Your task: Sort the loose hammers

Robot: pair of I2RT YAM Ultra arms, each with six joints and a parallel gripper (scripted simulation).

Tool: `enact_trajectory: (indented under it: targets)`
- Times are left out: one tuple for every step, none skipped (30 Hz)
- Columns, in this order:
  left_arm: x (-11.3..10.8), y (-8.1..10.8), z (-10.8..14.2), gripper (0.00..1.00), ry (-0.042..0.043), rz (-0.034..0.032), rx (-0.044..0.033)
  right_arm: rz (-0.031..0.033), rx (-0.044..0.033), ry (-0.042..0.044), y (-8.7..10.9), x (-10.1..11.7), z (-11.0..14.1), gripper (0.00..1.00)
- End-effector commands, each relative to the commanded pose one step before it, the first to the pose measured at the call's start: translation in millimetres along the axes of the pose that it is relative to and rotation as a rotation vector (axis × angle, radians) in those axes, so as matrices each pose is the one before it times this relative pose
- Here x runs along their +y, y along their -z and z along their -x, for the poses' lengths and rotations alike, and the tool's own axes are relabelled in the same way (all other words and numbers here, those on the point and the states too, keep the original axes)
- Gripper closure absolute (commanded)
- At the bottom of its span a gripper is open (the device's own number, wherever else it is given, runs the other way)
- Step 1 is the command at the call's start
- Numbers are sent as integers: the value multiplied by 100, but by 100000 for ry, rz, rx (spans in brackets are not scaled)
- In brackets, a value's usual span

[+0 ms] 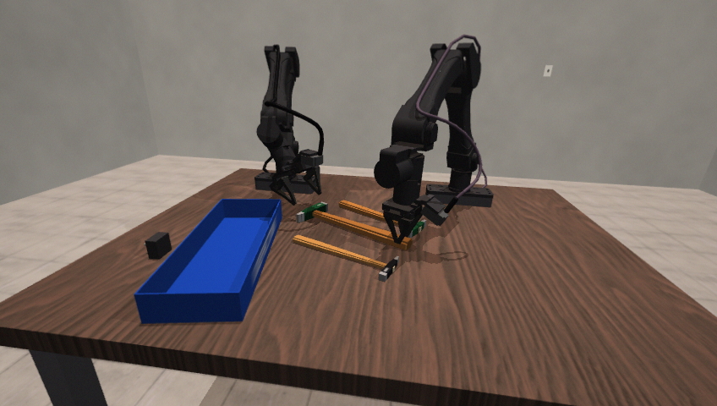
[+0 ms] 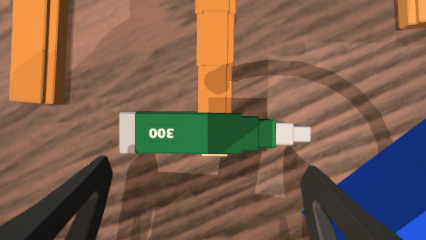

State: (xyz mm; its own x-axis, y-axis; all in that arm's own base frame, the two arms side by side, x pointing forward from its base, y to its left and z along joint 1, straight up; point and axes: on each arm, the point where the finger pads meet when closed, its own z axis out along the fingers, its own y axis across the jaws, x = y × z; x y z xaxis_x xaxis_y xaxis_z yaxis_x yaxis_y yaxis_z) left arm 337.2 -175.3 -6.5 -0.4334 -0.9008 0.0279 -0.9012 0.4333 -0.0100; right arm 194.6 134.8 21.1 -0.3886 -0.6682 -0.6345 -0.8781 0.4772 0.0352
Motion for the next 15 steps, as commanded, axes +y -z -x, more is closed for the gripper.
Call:
enact_trajectory:
  targets:
    - [-277,-75,457,73,-573,115,-2778,-825,-2821,-443,169,24,416,0]
    - [0,0,0,73,0,0,0,0,0,0,0,0,0,0]
    - [0,0,0,73,0,0,0,0,0,0,0,0,0,0]
    - [0,0,0,73,0,0,0,0,0,0,0,0,0,0]
    - [0,0,0,73,0,0,0,0,0,0,0,0,0,0]
    - [0,0,0,73,0,0,0,0,0,0,0,0,0,0]
    - [0,0,0,73,0,0,0,-55,-122,151,10,-189,265,0]
    - [0,0,0,73,0,0,0,0,0,0,0,0,0,0]
    - [0,0,0,62,0,0,0,0,0,0,0,0,0,0]
    - [0,0,0,50,0,0,0,0,0,0,0,0,0,0]
    - [0,0,0,48,0,0,0,0,0,0,0,0,0,0]
    - [8,99,-140,37,-305,-265,8,0,0,0,0,0,0,0]
    - [4,180,-17,36,0,-480,9,0,0,0,0,0,0,0]
    - [-116,540,8,36,51,-1473,26,0,0,0,0,0,0,0]
    - [40,176,22,36,70,-419,8,0,0,0,0,0,0,0]
